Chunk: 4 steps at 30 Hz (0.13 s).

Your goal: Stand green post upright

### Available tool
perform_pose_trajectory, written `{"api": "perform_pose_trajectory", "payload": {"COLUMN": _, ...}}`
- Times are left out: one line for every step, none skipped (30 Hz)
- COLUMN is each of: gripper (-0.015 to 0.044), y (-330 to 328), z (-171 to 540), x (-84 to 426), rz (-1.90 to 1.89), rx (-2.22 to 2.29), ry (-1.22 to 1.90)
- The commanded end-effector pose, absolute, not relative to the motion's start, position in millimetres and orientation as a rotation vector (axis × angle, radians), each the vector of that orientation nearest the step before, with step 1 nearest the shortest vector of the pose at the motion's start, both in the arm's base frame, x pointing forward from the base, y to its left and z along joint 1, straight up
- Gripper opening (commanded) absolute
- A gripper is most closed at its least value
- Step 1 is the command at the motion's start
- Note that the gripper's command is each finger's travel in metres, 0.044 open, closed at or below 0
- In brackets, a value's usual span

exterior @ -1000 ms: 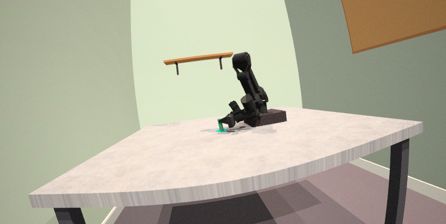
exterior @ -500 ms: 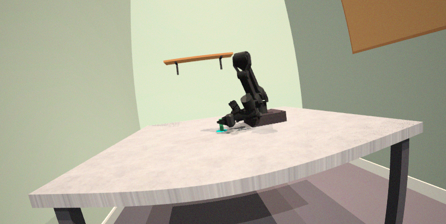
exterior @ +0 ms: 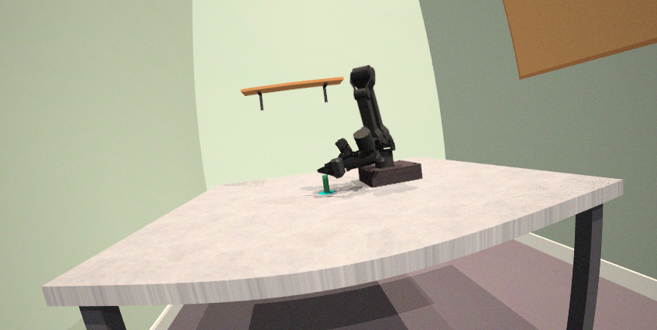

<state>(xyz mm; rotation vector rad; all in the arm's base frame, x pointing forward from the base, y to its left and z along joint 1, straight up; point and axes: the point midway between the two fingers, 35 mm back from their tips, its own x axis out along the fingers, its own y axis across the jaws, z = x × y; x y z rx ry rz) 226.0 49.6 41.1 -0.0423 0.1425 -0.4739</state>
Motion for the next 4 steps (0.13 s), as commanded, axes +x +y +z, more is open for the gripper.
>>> {"api": "perform_pose_trajectory", "payload": {"gripper": 0.04, "y": 49.7, "z": 49.6, "x": 225.4, "rz": -0.469, "rx": -0.052, "ry": 0.14}}
{"api": "perform_pose_trajectory", "payload": {"gripper": 0.04, "y": 49.6, "z": 51.8, "x": 225.3, "rz": -0.469, "rx": -0.054, "ry": 0.14}}
{"api": "perform_pose_trajectory", "payload": {"gripper": 0.04, "y": 49.6, "z": 54.0, "x": 225.2, "rz": -0.468, "rx": -0.056, "ry": 0.139}}
{"api": "perform_pose_trajectory", "payload": {"gripper": 0.04, "y": 49.4, "z": 56.2, "x": 225.0, "rz": -0.467, "rx": -0.057, "ry": 0.138}}
